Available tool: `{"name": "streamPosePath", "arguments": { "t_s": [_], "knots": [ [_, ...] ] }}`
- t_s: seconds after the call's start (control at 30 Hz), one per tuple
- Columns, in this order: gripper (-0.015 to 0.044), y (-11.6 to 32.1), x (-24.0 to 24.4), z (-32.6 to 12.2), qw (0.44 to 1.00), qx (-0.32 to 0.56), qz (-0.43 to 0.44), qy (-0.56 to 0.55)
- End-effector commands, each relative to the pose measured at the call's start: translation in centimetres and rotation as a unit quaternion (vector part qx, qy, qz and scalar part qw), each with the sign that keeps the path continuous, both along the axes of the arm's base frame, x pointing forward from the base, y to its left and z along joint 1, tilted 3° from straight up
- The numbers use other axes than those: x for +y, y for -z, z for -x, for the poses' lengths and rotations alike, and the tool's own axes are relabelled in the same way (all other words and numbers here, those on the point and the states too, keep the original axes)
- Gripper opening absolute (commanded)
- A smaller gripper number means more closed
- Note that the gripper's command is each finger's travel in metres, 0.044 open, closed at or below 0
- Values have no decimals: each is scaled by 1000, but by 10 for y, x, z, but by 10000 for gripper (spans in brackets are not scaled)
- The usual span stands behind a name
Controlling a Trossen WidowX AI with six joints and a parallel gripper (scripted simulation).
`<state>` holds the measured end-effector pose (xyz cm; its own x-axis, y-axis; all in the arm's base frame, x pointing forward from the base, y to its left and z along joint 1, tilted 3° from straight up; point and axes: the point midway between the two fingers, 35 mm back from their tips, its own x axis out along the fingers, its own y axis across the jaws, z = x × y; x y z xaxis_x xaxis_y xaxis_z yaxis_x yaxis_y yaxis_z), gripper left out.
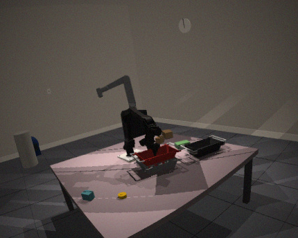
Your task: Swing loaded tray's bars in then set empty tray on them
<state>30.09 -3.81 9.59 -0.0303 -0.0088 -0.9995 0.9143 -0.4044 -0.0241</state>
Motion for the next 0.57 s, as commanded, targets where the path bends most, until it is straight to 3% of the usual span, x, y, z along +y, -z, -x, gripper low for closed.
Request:
{"name": "streamPosePath", "arguments": {
  "t_s": [0.0,0.53],
  "knots": [
    [440,-19,-1,-6,1000,-6,0,0],
    [440,-96,0,-5,1000,-4,-2,2]
  ]
}}
